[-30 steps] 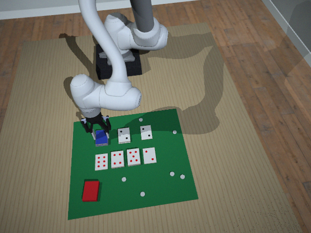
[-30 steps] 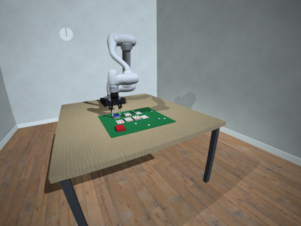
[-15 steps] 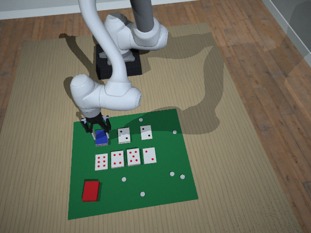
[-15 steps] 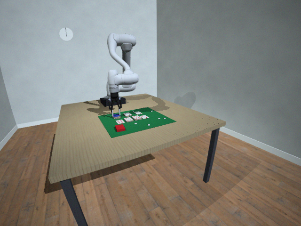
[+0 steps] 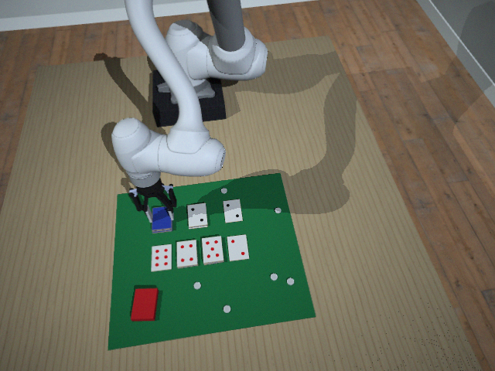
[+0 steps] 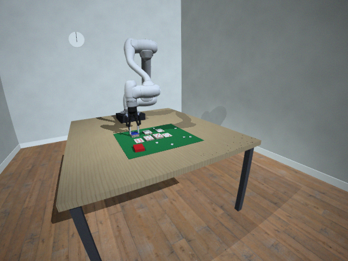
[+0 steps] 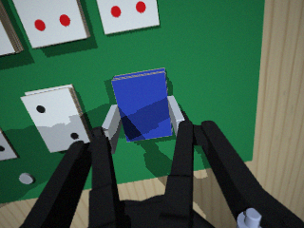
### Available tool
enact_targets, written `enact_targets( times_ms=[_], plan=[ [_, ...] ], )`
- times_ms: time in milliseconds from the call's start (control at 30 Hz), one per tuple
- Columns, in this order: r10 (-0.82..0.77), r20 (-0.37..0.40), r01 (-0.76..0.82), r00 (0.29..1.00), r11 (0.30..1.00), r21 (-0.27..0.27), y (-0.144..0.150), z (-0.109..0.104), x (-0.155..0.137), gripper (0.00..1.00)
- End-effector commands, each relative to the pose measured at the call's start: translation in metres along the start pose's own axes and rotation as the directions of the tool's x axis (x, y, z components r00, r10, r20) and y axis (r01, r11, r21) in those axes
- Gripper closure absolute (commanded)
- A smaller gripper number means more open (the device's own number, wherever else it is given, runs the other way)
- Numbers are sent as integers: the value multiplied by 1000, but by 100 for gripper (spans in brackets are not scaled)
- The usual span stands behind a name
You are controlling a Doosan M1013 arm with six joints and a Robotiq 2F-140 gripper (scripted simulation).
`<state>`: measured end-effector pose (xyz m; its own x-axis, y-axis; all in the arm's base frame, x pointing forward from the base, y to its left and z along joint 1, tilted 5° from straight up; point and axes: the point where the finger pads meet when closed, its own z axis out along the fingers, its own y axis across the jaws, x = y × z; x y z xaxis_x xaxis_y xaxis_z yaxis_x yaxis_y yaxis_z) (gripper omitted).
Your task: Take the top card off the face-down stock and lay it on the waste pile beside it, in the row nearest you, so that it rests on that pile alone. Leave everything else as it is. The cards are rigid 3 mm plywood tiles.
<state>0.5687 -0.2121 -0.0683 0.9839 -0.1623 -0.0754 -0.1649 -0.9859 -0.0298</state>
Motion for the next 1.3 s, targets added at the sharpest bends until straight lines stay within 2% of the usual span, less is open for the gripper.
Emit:
enact_targets(
  times_ms=[0, 367, 800, 1267],
  plan=[
    [0, 0, 0, 1000, 1000, 0, 0, 0, 0, 57],
    [0, 0, 0, 1000, 1000, 0, 0, -3, 0, 57],
    [0, 0, 0, 1000, 1000, 0, 0, -36, 0, 57],
    [0, 0, 0, 1000, 1000, 0, 0, -40, 0, 57]
  ],
)
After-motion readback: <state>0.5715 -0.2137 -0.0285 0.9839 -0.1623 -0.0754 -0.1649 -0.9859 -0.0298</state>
